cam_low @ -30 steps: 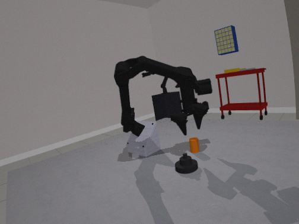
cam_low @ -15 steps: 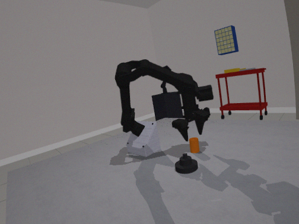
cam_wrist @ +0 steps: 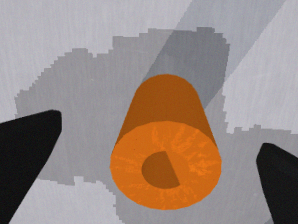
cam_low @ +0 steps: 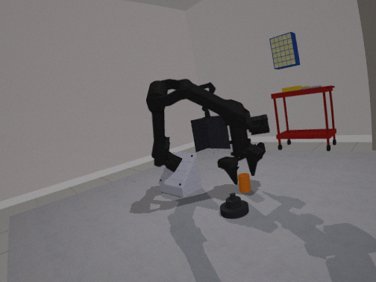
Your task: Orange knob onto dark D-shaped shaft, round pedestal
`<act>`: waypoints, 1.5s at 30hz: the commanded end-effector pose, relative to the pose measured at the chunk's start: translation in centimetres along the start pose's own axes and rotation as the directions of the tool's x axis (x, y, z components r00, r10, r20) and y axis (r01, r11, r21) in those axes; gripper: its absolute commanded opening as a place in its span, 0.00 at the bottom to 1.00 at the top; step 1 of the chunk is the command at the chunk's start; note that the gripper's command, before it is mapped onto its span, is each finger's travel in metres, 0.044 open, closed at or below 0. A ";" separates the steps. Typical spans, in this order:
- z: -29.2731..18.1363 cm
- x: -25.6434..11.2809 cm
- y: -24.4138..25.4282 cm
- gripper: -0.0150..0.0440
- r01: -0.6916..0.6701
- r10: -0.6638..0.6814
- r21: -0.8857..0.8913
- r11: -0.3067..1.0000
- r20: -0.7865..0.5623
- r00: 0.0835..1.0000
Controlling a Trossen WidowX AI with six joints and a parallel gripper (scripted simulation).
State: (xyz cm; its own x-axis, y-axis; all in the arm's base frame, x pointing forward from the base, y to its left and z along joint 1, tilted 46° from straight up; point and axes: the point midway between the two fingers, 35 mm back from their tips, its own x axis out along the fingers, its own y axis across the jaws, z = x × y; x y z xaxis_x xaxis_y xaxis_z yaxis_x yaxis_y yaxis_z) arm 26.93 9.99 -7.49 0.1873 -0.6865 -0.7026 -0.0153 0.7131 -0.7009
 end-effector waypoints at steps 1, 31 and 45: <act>-0.1 0.7 -0.1 1.00 0.007 -0.007 -0.009 1.000 0.000 1.000; -0.3 3.2 -0.2 0.57 0.010 -0.010 -0.009 1.000 0.000 1.000; 0.5 -1.5 0.6 0.25 0.000 0.000 -0.010 1.000 0.001 1.000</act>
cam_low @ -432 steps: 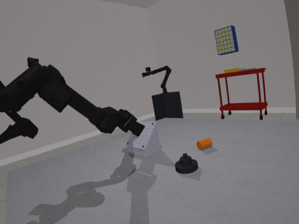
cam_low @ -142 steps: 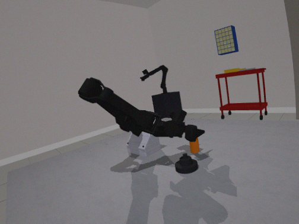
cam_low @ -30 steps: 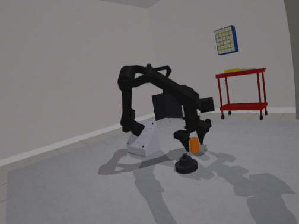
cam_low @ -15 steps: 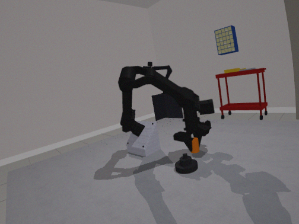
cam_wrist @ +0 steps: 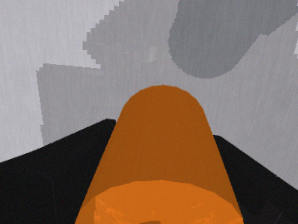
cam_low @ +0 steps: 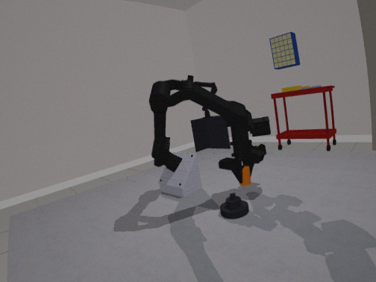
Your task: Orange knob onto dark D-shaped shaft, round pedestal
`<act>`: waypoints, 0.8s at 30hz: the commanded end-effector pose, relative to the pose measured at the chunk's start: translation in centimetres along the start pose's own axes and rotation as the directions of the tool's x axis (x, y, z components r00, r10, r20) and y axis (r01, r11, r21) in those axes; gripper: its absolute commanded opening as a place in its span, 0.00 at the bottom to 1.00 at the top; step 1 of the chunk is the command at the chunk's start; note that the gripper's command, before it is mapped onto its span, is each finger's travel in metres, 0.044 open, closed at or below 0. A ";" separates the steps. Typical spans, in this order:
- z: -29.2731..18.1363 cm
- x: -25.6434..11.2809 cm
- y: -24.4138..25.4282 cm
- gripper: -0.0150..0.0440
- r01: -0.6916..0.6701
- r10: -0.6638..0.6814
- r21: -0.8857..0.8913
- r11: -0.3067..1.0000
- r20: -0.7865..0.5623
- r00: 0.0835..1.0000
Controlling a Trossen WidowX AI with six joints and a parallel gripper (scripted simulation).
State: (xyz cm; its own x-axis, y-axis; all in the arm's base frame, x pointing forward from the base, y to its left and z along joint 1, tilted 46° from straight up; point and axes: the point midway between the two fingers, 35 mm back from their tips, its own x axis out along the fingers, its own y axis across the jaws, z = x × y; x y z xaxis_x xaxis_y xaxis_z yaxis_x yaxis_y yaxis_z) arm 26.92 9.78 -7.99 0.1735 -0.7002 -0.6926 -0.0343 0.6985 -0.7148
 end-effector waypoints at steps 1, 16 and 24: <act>0.6 -2.7 0.4 0.25 -0.018 0.017 0.012 1.000 0.015 1.000; -0.2 -11.3 0.1 0.25 -0.012 0.012 0.013 1.000 0.013 1.000; 0.9 -10.9 -1.0 0.25 -0.020 0.019 0.010 1.000 0.013 1.000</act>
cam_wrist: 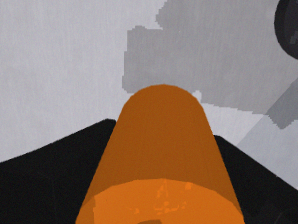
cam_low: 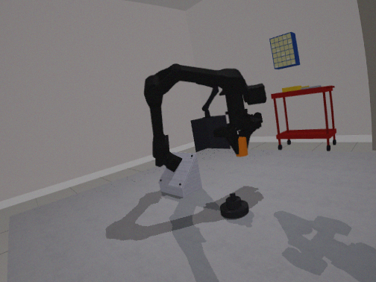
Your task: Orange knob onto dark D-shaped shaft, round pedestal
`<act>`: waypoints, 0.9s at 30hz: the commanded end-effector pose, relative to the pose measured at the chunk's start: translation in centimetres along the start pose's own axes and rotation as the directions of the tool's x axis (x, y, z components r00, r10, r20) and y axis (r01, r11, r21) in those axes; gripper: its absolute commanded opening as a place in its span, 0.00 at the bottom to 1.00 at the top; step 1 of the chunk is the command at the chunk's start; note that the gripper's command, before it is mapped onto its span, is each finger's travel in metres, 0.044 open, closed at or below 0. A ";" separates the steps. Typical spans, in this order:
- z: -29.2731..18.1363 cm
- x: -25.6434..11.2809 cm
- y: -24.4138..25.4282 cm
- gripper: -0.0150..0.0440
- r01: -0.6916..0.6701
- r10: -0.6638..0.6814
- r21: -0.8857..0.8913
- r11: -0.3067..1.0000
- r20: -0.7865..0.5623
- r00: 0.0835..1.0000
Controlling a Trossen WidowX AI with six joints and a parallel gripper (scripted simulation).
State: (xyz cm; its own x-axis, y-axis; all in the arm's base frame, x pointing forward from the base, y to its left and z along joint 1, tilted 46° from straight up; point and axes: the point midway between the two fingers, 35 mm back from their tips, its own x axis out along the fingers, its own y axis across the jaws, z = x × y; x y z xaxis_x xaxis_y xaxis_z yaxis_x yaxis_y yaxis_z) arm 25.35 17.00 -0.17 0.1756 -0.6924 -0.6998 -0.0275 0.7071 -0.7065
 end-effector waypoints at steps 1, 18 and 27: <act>0.8 -0.1 -0.8 0.25 -0.010 0.010 0.001 1.000 0.010 1.000; 3.6 1.4 -4.8 0.25 -0.021 0.021 -0.001 1.000 0.012 1.000; 4.9 2.3 -7.2 0.25 -0.020 0.020 -0.001 1.000 0.014 1.000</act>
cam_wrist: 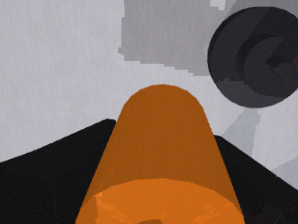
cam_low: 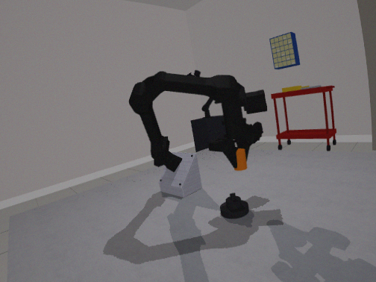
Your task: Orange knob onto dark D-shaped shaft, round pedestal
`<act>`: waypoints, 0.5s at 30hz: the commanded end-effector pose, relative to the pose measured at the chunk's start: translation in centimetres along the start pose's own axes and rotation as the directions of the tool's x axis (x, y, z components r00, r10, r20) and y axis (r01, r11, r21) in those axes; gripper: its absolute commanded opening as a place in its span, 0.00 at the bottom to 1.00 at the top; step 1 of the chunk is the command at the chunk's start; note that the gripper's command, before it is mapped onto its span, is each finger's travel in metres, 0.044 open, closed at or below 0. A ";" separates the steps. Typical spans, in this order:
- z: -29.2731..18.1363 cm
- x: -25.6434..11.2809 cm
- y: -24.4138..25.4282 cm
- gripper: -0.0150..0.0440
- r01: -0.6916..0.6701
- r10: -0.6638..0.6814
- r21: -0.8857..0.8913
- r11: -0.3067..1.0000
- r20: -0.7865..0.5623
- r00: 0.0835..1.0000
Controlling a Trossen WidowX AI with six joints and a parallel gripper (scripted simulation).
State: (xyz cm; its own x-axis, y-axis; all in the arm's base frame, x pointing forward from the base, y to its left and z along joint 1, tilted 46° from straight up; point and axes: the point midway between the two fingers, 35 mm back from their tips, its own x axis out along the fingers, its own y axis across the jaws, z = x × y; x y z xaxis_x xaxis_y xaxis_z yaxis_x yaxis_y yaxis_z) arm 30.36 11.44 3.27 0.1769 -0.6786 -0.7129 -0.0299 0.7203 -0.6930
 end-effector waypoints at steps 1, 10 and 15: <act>0.5 0.0 -1.0 0.25 -0.001 0.001 -0.002 1.000 0.012 1.000; 1.5 0.9 -3.5 0.25 0.006 -0.006 0.000 1.000 0.013 1.000; 2.0 1.4 -5.0 0.25 0.013 -0.013 0.002 1.000 0.013 1.000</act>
State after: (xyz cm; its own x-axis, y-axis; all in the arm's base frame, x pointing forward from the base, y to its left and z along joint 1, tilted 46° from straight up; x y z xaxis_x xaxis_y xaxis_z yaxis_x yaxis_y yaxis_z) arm 32.38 7.65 5.32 0.1787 -0.6856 -0.7057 -0.0253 0.7138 -0.6999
